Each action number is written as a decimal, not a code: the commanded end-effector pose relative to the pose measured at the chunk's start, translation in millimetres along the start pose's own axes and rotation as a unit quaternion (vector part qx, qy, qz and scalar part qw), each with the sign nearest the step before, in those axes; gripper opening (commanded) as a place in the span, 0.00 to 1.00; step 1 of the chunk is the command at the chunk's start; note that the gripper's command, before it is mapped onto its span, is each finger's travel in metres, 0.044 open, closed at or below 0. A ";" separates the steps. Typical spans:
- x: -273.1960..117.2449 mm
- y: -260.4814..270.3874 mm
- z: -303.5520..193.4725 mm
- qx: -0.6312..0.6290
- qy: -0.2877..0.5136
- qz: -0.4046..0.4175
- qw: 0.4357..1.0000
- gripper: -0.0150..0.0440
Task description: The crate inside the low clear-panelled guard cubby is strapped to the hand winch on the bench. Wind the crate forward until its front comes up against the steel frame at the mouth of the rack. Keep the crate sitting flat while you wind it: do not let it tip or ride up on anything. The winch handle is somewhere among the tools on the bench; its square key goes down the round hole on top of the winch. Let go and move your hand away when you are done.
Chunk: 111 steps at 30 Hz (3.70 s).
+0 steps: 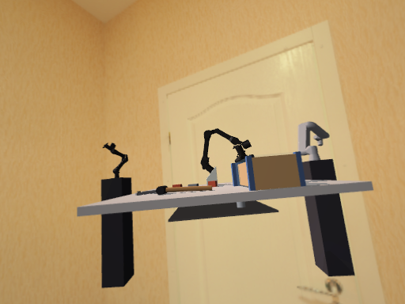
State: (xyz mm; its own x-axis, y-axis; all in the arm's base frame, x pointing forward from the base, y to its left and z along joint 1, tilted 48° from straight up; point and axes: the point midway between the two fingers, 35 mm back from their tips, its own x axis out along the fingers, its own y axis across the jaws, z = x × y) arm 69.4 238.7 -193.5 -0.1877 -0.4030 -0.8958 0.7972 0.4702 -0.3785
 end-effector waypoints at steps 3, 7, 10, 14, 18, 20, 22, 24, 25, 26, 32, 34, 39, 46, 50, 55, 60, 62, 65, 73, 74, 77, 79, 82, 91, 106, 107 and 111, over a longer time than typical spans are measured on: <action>-2.4 -14.8 10.1 0.002 -0.009 -0.012 1.000 0.25; -4.0 -18.9 13.4 0.002 -0.009 -0.012 1.000 0.25; -5.3 -22.0 16.2 0.002 -0.009 -0.013 1.000 0.25; -7.1 -25.7 19.8 0.002 -0.009 -0.013 1.000 0.25; -9.0 -29.1 23.6 0.003 -0.009 -0.013 1.000 0.25; -9.9 -30.8 25.6 0.003 -0.009 -0.013 1.000 0.25; -10.9 -32.3 27.6 0.003 -0.010 -0.013 1.000 0.25; -11.9 -33.9 29.7 0.003 -0.010 -0.013 1.000 0.25; -12.3 -34.4 30.5 0.003 -0.010 -0.013 1.000 0.25; -12.9 -35.3 31.8 0.003 -0.010 -0.013 1.000 0.25; -16.0 -39.3 38.2 0.003 -0.010 -0.013 1.000 0.25; -17.1 -40.4 40.5 0.003 -0.010 -0.013 1.000 0.25; -24.5 -46.1 55.8 0.003 -0.011 -0.014 1.000 0.25; -30.7 -49.2 68.9 0.003 -0.011 -0.014 1.000 0.25; -33.1 -49.6 73.8 0.003 -0.011 -0.014 1.000 0.25; -36.2 -49.7 80.4 0.003 -0.012 -0.014 1.000 0.25; -39.1 -49.4 86.3 0.003 -0.012 -0.014 1.000 0.25; -40.2 -49.2 88.8 0.003 -0.012 -0.014 1.000 0.25; -42.1 -48.6 92.8 0.003 -0.012 -0.014 1.000 0.25; -46.8 -46.3 102.6 0.004 -0.013 -0.014 1.000 0.25; -47.2 -46.1 103.6 0.004 -0.013 -0.014 1.000 0.25; -49.0 -44.8 107.4 0.004 -0.013 -0.014 1.000 0.25; -50.2 -43.9 109.8 0.004 -0.013 -0.014 1.000 0.25; -51.7 -42.6 113.1 0.004 -0.013 -0.014 1.000 0.25; -56.6 -37.2 123.5 0.004 -0.013 -0.014 1.000 0.25; -63.7 -25.7 138.9 0.004 -0.014 -0.014 1.000 0.25; -64.2 -24.6 140.0 0.004 -0.014 -0.014 1.000 0.25; -65.9 -20.9 143.7 0.004 -0.014 -0.014 1.000 0.25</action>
State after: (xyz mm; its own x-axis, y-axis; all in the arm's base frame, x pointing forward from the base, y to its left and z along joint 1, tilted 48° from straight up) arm 135.3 144.8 -94.8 -0.2216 -0.4261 -0.8771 0.7876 0.4521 -0.4186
